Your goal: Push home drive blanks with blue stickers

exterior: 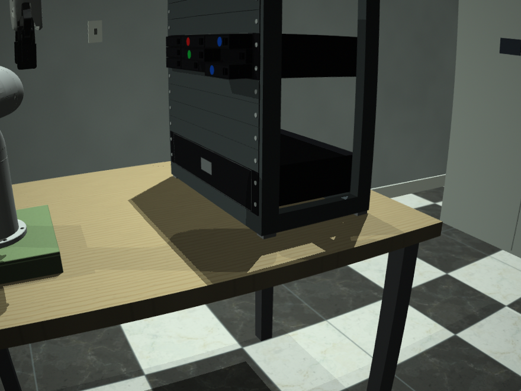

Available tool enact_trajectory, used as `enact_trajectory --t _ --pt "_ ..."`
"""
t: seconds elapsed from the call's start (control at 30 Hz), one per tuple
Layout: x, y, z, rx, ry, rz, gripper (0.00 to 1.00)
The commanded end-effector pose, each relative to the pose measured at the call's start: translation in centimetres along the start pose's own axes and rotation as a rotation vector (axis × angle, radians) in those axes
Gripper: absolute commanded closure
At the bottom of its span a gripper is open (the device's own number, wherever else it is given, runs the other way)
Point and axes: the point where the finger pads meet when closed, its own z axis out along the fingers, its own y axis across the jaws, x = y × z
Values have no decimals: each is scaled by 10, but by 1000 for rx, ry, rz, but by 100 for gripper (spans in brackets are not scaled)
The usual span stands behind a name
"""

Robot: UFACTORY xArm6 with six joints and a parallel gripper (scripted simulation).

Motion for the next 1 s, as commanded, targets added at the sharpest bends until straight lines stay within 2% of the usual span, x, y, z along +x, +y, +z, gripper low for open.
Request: enact_trajectory --t 0.0,0.97 --pt "0 0 -1 1 -2 0 0" --pt "-4 2 -1 -5 -13 -10 0"
